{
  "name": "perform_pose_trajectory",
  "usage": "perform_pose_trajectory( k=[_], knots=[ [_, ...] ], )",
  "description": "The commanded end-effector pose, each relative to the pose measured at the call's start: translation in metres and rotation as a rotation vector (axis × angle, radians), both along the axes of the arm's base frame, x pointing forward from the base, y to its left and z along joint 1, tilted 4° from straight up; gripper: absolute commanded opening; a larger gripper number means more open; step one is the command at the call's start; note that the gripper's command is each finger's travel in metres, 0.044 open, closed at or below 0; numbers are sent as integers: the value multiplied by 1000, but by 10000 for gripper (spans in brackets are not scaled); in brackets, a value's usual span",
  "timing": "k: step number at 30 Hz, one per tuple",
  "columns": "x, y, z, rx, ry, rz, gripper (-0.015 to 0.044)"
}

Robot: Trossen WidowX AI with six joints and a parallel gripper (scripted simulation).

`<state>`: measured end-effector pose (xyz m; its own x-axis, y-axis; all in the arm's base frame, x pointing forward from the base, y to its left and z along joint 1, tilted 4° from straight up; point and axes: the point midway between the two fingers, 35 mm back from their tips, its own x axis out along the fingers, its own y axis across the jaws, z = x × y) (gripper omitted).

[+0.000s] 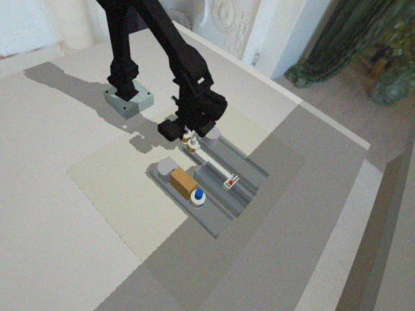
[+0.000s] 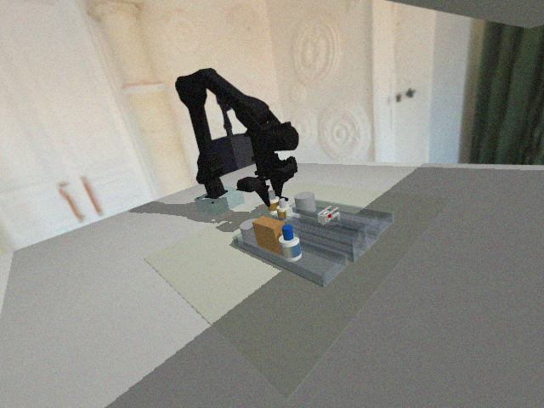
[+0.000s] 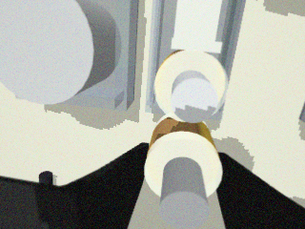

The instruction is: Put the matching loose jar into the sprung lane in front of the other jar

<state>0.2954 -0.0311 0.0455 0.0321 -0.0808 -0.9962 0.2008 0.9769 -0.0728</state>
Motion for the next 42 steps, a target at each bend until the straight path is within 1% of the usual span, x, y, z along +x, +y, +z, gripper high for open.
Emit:
perform_pose_trajectory(
  k=[1,42],
  knots=[
    [3,0,1,2,-4,5,0],
    [22,-4,3,1,-6,5,0]
  ],
)
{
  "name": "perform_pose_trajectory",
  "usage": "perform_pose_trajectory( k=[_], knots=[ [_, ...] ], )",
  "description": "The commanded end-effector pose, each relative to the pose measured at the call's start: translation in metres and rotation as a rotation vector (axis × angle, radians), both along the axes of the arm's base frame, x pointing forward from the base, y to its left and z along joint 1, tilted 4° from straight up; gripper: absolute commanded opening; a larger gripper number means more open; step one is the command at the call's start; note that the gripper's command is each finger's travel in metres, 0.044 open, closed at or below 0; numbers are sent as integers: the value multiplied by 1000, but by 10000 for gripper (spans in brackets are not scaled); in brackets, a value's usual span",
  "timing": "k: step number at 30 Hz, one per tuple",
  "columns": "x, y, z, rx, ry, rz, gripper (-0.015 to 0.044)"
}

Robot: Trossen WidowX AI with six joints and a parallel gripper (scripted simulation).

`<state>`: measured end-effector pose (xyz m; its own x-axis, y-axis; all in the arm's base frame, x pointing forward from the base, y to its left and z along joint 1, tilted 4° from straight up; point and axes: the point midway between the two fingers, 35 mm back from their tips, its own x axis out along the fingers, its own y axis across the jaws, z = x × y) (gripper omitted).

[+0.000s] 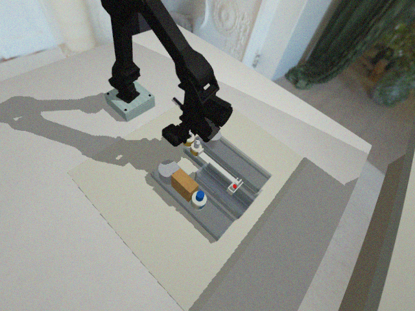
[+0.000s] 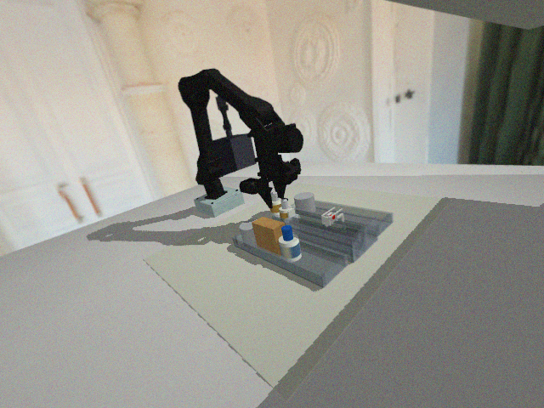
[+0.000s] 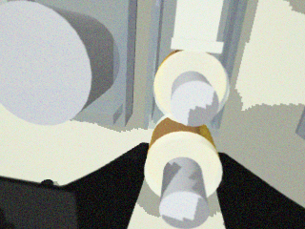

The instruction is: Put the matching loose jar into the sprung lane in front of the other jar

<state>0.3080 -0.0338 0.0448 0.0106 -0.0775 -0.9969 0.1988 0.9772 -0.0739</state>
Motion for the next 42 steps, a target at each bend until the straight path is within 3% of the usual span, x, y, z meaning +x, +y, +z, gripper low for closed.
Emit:
perform_pose_trajectory(
  k=[1,42],
  knots=[
    [10,-1,4,-2,-28,5,0],
    [28,-5,9,-2,-30,5,0]
  ],
)
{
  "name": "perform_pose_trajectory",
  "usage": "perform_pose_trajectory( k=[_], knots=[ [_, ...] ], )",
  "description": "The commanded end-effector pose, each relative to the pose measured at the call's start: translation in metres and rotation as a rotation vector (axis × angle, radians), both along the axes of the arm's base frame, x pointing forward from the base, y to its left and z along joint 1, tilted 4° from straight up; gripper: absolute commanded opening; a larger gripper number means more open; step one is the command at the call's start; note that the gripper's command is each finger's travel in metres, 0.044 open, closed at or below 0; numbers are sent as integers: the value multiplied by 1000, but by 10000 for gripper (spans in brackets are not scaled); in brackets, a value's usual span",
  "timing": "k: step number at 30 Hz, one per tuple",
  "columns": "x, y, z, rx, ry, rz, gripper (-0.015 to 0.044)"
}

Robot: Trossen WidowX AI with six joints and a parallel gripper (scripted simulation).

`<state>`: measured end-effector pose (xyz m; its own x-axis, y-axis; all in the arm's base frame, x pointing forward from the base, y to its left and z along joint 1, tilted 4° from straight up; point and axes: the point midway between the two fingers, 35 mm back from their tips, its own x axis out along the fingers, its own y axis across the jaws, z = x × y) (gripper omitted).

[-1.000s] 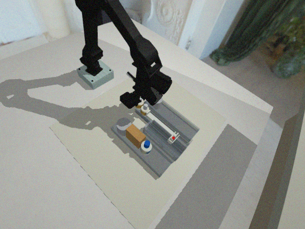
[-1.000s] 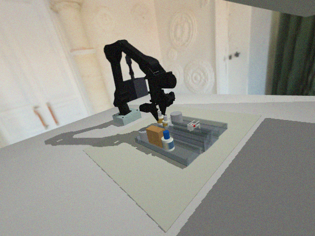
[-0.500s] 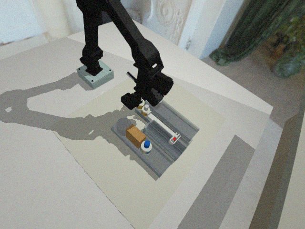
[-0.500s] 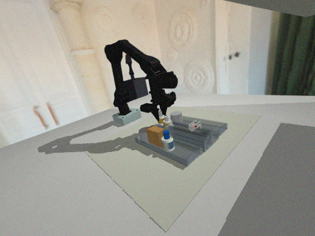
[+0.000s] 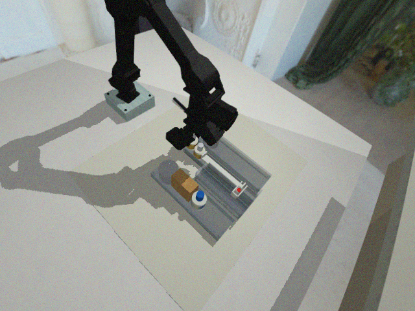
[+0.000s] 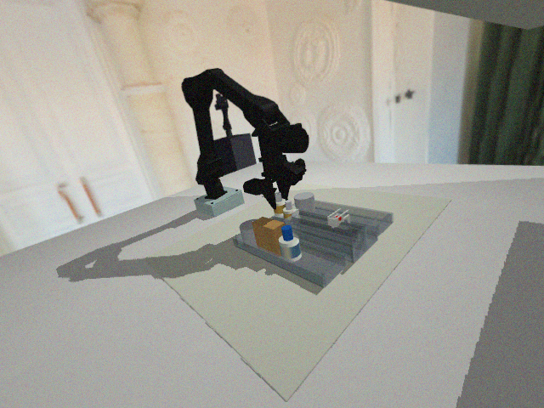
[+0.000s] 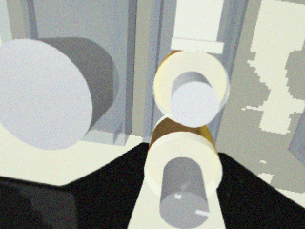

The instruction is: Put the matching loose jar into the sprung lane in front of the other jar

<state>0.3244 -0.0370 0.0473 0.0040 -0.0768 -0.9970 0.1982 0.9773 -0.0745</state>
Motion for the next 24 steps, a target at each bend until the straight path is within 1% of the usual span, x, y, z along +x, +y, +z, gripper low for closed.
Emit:
perform_pose_trajectory(
  k=[1,24],
  knots=[
    [12,-1,6,-3,-36,5,0],
    [17,-3,9,-3,-37,5,0]
  ],
)
